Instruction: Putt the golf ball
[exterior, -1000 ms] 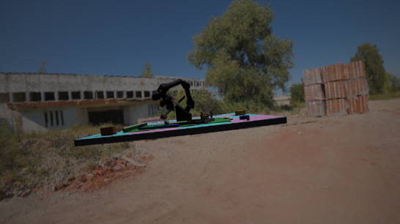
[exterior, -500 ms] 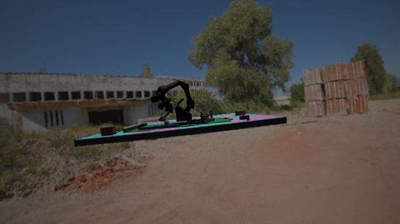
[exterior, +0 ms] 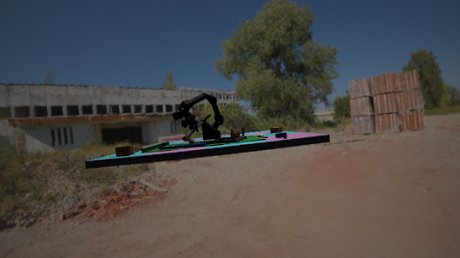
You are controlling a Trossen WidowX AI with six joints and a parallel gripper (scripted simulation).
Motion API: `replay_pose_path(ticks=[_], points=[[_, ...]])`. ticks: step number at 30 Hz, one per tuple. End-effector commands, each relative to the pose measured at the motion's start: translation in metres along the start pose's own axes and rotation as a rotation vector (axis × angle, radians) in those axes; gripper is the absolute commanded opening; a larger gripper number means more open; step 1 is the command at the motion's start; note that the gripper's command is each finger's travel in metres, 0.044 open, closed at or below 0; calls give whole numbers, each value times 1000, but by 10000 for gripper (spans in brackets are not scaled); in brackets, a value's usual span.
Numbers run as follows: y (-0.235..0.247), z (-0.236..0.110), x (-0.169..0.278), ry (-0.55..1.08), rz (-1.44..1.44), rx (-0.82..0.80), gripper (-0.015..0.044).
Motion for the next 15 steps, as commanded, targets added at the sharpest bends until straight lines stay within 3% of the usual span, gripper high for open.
replay_pose_path(ticks=[1,15], points=[[0,0,0,0,-1,0,0],[-23,-20,-26,0,2,0,0]])
Point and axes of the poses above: the point midway between the two fingers, 35 mm back from their tips, its own z axis out along the fingers, its own y axis across the jaws, x = y × z, the point moved 6 cm from there along -z, back along the fingers, and after that the axes turned 3 degrees about -z, right-handed, at the moved point
